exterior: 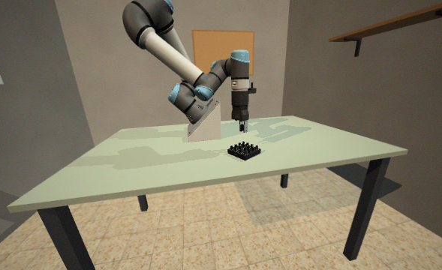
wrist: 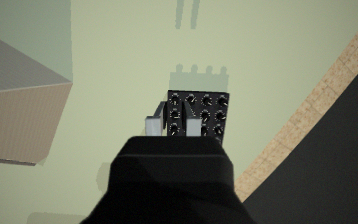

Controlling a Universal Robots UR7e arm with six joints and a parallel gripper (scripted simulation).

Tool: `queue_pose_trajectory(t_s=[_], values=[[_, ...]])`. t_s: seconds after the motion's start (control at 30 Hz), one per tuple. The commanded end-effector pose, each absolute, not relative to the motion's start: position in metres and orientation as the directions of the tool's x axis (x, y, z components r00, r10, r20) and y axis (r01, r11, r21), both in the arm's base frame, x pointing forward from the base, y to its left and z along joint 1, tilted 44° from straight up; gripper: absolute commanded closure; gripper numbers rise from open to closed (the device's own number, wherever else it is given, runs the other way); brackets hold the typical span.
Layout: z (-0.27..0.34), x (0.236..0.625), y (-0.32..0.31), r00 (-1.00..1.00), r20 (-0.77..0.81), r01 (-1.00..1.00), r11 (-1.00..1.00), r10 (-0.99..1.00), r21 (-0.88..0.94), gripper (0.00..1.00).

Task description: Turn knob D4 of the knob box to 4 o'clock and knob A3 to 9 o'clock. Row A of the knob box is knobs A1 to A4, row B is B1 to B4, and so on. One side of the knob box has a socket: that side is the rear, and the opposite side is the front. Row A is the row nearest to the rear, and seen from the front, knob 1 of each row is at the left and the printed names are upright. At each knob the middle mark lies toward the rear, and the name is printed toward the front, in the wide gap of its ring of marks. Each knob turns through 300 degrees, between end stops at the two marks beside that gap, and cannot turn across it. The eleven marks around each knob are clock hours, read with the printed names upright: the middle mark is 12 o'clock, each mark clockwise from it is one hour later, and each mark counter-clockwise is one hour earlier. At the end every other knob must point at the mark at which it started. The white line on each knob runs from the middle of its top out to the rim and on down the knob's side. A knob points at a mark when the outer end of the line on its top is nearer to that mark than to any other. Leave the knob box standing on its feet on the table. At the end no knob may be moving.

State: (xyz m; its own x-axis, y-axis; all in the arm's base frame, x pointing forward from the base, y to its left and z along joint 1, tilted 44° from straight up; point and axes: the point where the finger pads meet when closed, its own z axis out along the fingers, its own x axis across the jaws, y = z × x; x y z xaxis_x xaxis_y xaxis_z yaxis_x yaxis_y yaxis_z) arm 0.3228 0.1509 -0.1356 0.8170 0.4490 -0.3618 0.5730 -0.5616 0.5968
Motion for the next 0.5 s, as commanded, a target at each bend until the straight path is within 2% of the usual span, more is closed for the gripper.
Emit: queue_pose_trajectory(t_s=[0.0, 0.47], values=[[-0.1356, 0.323, 0.151, 0.817, -0.361, 0.574, -0.561, 0.45, 0.597, 0.54], [-0.1399, 0.3235, 0.1468, 0.806, -0.372, 0.588, -0.554, 0.46, 0.59, 0.54]])
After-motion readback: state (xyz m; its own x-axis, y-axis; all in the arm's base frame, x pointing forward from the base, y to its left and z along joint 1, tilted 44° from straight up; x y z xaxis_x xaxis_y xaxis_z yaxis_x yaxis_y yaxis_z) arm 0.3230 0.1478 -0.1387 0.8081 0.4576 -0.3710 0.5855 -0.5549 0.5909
